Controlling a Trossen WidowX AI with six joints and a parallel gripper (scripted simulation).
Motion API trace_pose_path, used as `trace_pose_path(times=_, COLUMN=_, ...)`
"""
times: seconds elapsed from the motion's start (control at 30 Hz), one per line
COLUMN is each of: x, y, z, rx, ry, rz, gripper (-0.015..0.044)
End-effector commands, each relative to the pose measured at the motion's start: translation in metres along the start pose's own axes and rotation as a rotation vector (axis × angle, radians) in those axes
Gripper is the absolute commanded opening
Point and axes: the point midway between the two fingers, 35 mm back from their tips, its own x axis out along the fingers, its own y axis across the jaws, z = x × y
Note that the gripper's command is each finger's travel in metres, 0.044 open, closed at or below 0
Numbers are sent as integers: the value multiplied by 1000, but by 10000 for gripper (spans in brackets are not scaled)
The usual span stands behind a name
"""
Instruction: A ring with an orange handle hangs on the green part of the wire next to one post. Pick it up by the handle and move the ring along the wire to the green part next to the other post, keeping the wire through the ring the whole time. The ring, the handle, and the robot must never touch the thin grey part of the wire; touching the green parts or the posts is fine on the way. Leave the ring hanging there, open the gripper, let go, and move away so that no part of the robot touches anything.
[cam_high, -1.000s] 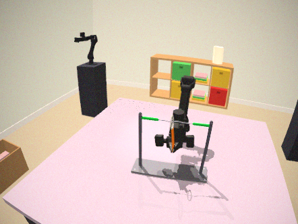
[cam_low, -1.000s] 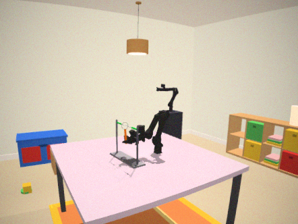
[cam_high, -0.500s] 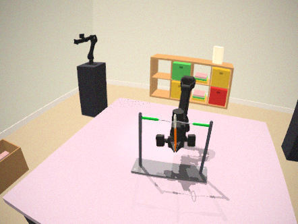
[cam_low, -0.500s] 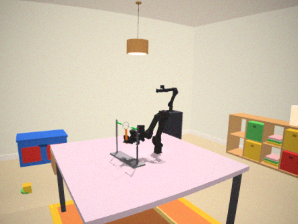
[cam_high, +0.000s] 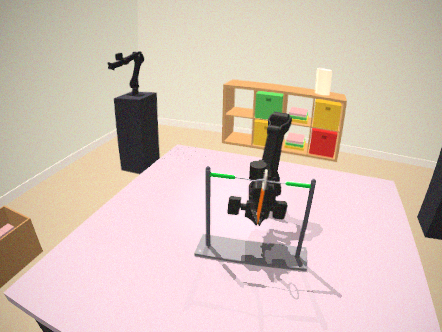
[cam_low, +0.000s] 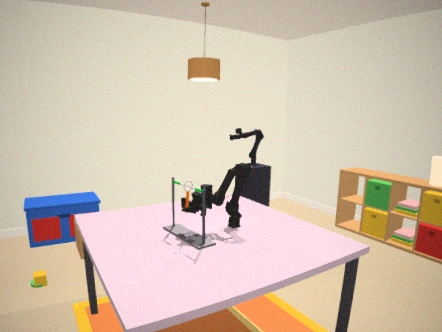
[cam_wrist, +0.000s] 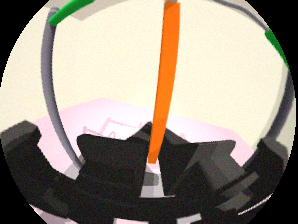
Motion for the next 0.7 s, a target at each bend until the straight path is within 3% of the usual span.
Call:
trace_pose_path(times=0.0, x=0, y=0, z=-1, rx=-41, ry=0, rz=16, gripper=-150)
trace_pose_path(times=0.67, x=-7, y=18, z=-2, rx=-12, ry=65, rz=-22, gripper=-150)
